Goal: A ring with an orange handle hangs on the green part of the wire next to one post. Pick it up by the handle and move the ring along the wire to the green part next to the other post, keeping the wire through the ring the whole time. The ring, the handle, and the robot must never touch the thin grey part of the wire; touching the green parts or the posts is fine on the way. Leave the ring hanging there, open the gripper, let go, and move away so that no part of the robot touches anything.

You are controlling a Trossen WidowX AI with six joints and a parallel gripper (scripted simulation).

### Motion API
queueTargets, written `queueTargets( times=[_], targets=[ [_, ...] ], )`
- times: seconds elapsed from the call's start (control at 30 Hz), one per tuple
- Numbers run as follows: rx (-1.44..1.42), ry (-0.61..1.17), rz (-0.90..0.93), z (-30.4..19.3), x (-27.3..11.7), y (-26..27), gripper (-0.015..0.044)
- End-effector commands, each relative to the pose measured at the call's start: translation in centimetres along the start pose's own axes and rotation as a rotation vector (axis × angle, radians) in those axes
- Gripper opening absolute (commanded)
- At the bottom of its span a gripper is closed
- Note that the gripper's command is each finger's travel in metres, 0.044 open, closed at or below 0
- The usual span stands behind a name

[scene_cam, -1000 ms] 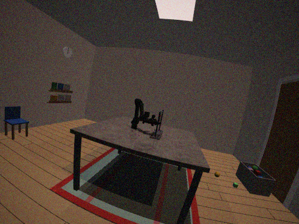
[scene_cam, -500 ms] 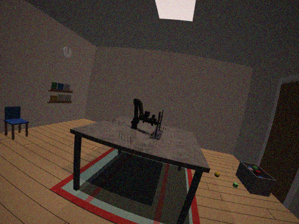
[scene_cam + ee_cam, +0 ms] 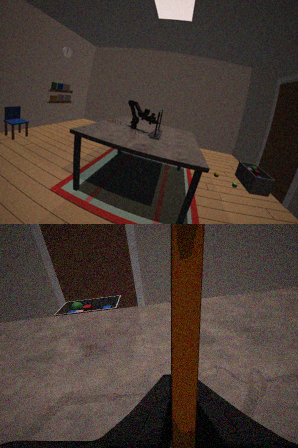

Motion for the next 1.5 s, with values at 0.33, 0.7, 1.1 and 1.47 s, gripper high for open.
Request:
queueTargets(
  times=[0.33, 0.7, 1.1, 1.47],
  targets=[
    [0.19, 0.195, -0.082, 1.9, -2.0, 3.7, -0.015],
    [0.411, 0.35, -0.148, 4.4, -2.8, 7.1, -0.015],
    [0.609, 0.516, -0.175, 7.8, -3.4, 9.5, -0.015],
    [0.569, 0.566, -0.161, 8.9, -3.6, 10.0, -0.015]
  ],
)
Point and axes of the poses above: the point midway between the two fingers, 35 mm back from their tips, its own x axis out along the fingers, its own y axis across the jaws, z = x × y, the point moved 4 cm from there along -x, back along the fingers, and after that the axes turned 6 degrees about -x, right-handed, at the moved point
